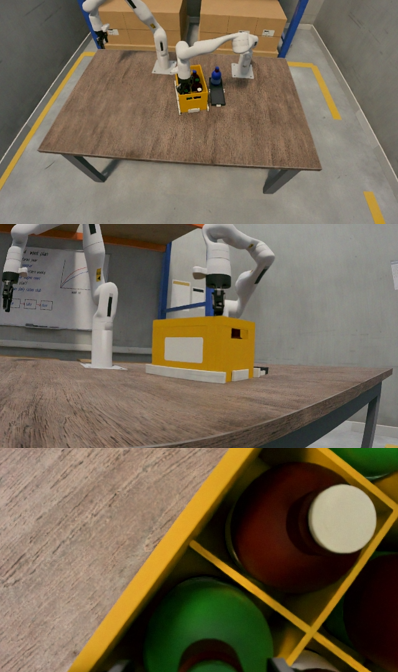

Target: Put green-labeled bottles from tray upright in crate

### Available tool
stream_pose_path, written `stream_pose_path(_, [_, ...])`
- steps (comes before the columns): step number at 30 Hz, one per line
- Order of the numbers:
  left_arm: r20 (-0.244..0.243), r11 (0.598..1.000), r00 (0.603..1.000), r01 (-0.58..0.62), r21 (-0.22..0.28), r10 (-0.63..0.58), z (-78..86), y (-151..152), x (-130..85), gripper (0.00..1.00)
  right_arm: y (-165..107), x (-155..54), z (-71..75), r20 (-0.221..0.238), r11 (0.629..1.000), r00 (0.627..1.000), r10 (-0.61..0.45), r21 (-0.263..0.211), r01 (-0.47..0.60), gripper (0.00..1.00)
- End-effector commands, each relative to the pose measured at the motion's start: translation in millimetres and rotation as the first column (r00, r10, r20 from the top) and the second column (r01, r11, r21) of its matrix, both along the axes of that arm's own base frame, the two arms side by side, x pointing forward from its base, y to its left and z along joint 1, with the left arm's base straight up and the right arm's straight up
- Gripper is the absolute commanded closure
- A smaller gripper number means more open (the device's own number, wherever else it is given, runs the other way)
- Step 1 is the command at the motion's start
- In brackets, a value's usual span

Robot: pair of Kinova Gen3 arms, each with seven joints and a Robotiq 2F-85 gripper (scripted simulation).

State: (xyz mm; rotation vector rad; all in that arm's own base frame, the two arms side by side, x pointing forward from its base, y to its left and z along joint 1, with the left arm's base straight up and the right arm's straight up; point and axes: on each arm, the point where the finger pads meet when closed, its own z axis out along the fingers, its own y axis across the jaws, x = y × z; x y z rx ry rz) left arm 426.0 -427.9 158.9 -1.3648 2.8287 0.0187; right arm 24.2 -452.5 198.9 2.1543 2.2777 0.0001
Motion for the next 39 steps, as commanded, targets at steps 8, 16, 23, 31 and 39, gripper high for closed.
stream_pose_path(8, [0.007,1.0,1.0,-0.011,-0.008,0.011,7.2,-1.1,3.6,0.33,3.0,-2.3,1.2,-0.005,1.0,1.0,-0.007,0.004,0.007,0.002])
stream_pose_path(16, [0.007,1.0,1.0,-0.011,-0.008,0.011,16.8,-1.1,3.5,0.33,3.0,-2.3,1.2,-0.005,1.0,1.0,-0.007,0.004,0.007,0.002])
stream_pose_path(23, [0.007,1.0,1.0,-0.011,-0.008,0.011,33.4,-1.0,3.5,0.33,3.0,-2.3,1.2,-0.005,1.0,1.0,-0.007,0.004,0.007,0.002])
stream_pose_path(31, [0.007,1.0,1.0,-0.011,-0.008,0.011,49.5,-0.9,3.4,0.33,3.0,-2.3,1.2,-0.005,1.0,1.0,-0.007,0.004,0.007,0.002])
stream_pose_path(39, [0.006,1.0,1.0,-0.011,-0.008,0.011,68.4,-0.9,3.3,0.33,3.0,-2.3,1.2,-0.005,1.0,1.0,-0.007,0.004,0.007,0.002])
